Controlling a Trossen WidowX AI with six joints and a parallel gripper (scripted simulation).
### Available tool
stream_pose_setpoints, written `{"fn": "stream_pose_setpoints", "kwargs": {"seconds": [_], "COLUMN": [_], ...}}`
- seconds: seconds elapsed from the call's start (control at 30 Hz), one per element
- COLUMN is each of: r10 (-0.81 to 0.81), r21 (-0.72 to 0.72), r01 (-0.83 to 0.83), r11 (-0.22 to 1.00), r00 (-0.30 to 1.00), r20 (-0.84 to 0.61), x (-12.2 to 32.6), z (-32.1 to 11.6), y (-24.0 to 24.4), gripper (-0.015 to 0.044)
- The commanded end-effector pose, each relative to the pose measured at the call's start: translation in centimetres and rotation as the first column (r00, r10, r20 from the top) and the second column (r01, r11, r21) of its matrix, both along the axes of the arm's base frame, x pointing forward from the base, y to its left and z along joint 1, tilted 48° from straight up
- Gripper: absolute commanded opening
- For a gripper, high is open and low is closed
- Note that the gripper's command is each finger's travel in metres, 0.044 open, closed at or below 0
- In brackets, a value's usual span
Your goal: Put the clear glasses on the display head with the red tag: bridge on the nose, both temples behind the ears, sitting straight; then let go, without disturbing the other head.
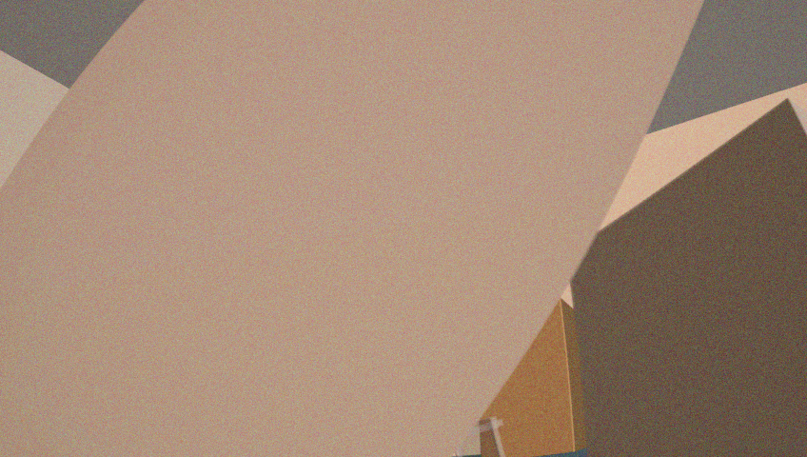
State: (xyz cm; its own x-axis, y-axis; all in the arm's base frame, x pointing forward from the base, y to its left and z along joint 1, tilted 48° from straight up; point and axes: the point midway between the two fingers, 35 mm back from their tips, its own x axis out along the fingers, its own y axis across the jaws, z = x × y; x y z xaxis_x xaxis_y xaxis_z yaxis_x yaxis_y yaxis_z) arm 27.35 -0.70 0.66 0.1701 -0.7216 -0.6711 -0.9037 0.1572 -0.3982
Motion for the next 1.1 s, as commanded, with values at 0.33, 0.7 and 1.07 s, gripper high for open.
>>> {"fn": "stream_pose_setpoints", "kwargs": {"seconds": [0.33, 0.7, 1.07], "r10": [0.0, 0.0, -0.001], "r21": [-0.008, -0.011, -0.013], "r01": [0.0, 0.0, 0.0], "r11": [1.0, 1.0, 1.0], "r00": [1.0, 1.0, 1.0], "r20": [-0.013, -0.013, -0.013], "x": [-0.1, -0.2, -0.3], "z": [-1.8, -3.0, -3.5], "y": [-1.9, -3.2, -3.8], "gripper": [0.012, 0.012, 0.012]}}
